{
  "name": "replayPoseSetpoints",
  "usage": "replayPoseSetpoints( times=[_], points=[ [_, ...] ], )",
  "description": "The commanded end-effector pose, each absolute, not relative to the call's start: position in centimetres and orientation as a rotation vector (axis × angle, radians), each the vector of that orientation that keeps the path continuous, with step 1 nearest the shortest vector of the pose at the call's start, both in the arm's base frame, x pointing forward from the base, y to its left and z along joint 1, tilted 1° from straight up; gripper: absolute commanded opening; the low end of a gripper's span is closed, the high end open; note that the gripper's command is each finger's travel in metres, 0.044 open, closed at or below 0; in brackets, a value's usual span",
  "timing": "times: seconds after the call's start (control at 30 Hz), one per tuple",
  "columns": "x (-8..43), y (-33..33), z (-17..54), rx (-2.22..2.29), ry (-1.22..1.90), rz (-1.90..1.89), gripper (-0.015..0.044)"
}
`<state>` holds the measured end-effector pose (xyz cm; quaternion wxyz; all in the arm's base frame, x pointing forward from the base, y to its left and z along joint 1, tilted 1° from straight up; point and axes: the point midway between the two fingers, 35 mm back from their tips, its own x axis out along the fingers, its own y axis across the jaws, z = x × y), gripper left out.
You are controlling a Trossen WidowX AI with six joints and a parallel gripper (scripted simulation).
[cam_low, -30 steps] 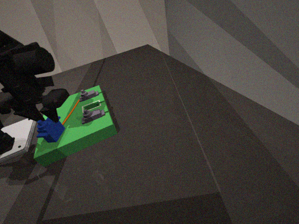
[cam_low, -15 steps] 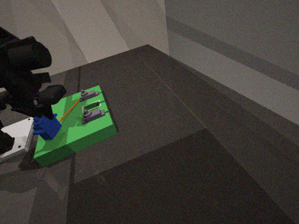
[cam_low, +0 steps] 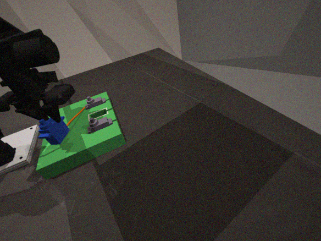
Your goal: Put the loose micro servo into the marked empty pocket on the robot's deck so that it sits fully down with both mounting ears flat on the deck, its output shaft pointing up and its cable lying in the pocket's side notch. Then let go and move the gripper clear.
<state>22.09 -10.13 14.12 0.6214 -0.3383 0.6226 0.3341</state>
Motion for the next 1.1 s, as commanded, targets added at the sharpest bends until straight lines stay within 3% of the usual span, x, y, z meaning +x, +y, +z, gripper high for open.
replayPoseSetpoints(
  times=[0.0, 0.67, 1.07],
  points=[
    [22.9, -10.1, 14.3, -0.778, 1.423, 0.761, 0.0],
    [23.7, -2.9, 14.3, -0.773, 1.419, 0.765, 0.0],
    [23.7, -2.7, 14.3, -0.577, 1.481, 0.572, 0.0]
  ],
)
